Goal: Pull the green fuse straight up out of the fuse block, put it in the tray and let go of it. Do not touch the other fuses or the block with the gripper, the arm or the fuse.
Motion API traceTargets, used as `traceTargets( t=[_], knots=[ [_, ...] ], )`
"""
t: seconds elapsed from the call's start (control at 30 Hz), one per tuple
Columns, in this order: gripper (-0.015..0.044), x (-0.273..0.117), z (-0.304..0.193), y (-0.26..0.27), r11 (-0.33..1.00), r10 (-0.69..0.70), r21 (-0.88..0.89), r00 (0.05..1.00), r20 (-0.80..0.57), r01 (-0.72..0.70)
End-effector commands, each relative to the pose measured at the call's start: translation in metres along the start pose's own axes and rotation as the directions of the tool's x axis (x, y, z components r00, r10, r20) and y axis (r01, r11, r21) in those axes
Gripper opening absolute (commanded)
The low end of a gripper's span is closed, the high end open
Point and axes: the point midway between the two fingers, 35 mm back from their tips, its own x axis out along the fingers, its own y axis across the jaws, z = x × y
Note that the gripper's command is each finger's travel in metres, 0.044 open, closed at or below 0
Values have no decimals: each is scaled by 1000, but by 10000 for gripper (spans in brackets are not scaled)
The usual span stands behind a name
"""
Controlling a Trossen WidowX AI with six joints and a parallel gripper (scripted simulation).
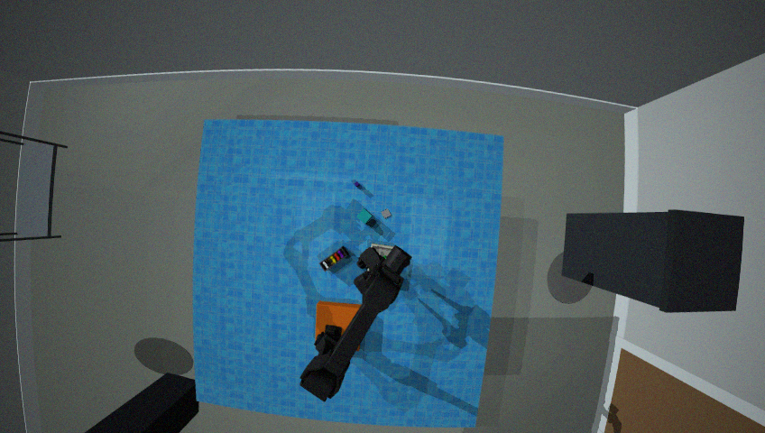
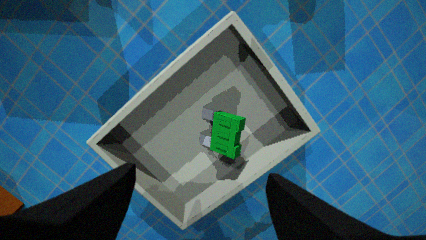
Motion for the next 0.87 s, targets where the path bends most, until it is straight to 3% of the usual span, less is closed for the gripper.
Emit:
traceTargets(
  t=[0.0,0.83],
  knots=[
    [330,-15,0,0,1000,-10,-5,1000,0,10],
    [330,-12,0,0,1000,-7,-1,1000,3,7]
  ],
)
